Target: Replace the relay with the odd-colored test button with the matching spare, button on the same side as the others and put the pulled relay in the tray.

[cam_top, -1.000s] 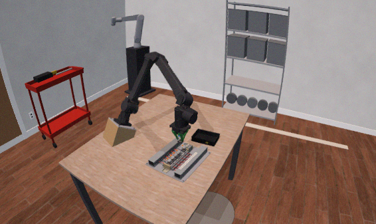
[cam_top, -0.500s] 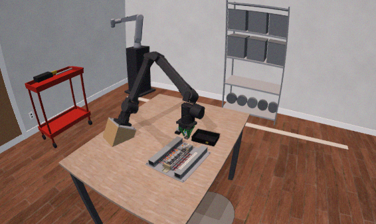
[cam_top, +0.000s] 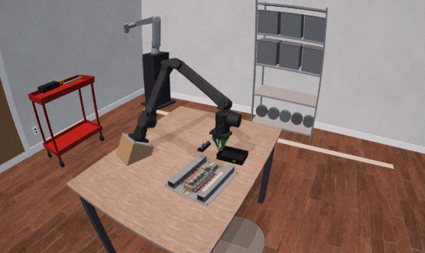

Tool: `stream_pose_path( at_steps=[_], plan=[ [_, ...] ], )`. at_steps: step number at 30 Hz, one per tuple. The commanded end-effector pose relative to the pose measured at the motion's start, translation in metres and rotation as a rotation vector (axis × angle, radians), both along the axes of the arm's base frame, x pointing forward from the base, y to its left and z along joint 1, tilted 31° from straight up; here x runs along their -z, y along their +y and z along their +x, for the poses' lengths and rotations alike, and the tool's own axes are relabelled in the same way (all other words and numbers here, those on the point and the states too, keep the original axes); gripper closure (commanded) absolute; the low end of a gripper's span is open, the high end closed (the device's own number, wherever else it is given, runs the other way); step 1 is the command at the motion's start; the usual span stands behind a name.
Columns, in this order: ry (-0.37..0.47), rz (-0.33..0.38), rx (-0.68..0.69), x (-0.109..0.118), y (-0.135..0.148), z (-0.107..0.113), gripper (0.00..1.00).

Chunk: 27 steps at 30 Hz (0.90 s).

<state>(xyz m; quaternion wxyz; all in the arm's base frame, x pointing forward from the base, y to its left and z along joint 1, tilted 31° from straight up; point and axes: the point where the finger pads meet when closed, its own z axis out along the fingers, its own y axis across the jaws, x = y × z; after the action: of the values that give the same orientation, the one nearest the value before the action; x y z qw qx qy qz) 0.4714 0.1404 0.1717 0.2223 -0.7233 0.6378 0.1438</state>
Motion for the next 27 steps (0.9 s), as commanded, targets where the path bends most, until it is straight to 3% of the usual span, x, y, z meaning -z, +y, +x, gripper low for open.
stream_pose_path(
  at_steps=[1, 13, 27],
  plan=[
    [-0.029, 0.009, 0.025, -0.034, 0.016, 0.006, 1.00],
    [-0.018, 0.012, 0.025, -0.064, 0.075, 0.008, 1.00],
    [0.001, 0.009, 0.025, -0.074, 0.108, 0.009, 1.00]
  ],
)
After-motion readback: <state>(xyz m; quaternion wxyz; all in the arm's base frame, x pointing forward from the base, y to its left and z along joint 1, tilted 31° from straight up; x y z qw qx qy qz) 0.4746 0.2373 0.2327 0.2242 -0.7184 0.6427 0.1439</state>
